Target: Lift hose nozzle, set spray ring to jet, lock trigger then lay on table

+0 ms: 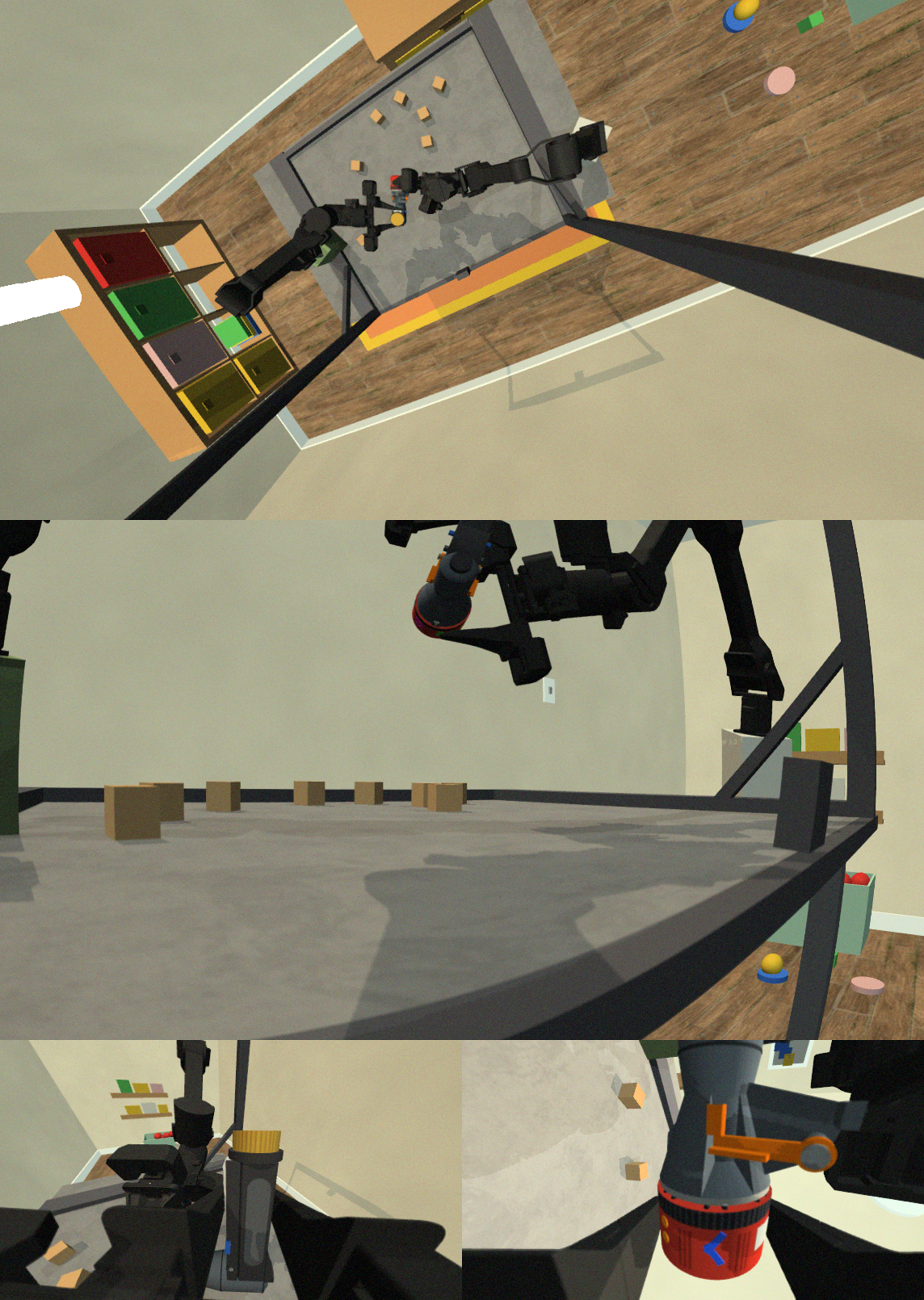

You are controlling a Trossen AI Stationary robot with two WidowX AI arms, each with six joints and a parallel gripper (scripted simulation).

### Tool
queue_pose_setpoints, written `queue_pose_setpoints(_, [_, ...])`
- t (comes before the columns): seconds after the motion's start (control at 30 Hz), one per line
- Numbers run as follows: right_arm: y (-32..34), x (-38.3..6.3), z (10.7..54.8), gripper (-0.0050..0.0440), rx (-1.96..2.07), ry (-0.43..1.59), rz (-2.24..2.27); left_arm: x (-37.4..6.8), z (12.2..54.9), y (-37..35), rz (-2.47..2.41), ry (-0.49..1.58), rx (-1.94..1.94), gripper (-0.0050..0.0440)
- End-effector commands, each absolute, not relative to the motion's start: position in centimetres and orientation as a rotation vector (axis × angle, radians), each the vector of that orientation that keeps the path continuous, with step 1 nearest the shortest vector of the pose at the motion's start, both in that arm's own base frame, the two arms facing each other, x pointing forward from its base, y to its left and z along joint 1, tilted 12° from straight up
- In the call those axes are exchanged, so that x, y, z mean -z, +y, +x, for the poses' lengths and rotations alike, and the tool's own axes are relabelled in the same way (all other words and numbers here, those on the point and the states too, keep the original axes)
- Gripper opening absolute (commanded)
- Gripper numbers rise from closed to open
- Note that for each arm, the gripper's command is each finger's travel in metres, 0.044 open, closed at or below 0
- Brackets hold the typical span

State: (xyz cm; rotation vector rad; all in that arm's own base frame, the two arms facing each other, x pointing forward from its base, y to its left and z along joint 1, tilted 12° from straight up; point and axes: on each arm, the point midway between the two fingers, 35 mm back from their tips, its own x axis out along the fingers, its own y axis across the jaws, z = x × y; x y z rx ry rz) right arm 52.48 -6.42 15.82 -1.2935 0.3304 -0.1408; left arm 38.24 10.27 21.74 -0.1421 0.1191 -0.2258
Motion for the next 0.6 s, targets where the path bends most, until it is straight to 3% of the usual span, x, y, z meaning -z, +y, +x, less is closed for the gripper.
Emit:
queue_pose_setpoints(0.0, [-6.22, -17.08, 52.66, 0.0000, 0.147, 0.307, -1.289, -23.80, 38.31, 10.40, -0.099, 0.070, 0.225, 0.0167])
queue_pose_setpoints(0.57, [-6.32, -17.92, 52.88, 0.0000, -0.044, 0.440, -1.238, -23.80, 38.31, 10.40, -0.099, 0.070, 0.225, 0.0167])
